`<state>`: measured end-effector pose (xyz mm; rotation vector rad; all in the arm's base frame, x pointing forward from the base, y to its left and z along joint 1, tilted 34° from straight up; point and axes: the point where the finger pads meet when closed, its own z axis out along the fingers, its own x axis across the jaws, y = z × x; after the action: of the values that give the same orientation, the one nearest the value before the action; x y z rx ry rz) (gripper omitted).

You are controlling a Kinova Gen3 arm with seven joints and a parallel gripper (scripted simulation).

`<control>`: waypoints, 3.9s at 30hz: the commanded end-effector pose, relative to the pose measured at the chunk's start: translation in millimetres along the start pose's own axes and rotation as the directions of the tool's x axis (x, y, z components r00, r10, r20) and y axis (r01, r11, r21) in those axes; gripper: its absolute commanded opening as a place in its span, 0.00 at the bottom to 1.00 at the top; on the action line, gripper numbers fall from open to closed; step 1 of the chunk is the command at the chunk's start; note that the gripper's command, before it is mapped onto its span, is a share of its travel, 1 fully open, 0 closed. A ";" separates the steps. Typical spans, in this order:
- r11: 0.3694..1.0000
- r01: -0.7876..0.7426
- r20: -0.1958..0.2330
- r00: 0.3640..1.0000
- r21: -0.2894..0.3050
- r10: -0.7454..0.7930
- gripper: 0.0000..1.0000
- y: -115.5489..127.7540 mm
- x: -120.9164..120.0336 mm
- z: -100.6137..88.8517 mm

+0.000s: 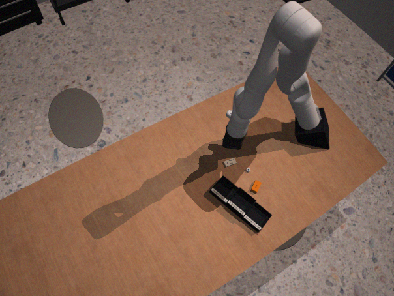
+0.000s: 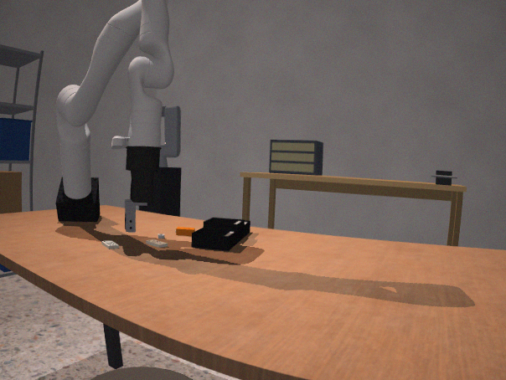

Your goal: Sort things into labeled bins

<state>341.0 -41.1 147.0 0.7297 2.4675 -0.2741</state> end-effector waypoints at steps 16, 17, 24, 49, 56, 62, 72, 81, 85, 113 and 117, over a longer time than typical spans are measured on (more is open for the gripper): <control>0.999 0.045 -0.003 0.999 -0.006 -0.045 0.49 8.7 4.3 -27.7; 0.999 0.034 -0.001 0.999 -0.009 -0.034 0.49 9.2 3.9 -27.1; 0.999 0.034 -0.001 0.999 -0.009 -0.034 0.49 9.2 3.9 -27.1; 1.000 0.022 -0.005 1.000 -0.009 -0.022 0.49 28.4 5.5 -33.7; 1.000 0.023 -0.006 1.000 -0.009 -0.023 0.49 70.4 5.0 -33.8; 1.000 0.023 -0.006 1.000 -0.009 -0.023 0.49 100.4 4.6 -34.0; 0.912 -0.410 -0.008 0.912 -0.010 0.410 0.49 154.0 1.1 -35.2; 0.835 -0.550 -0.003 0.835 0.000 0.550 0.49 188.0 -0.3 -35.2; 0.835 -0.550 -0.002 0.835 -0.001 0.550 0.49 186.9 -2.0 -35.4; 0.838 -0.545 -0.005 0.838 -0.008 0.545 0.49 186.3 -1.1 -15.6; 0.838 -0.545 -0.005 0.838 -0.009 0.545 0.49 186.5 -1.2 -9.8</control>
<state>437.6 120.1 152.7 1.3817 2.1438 -0.0435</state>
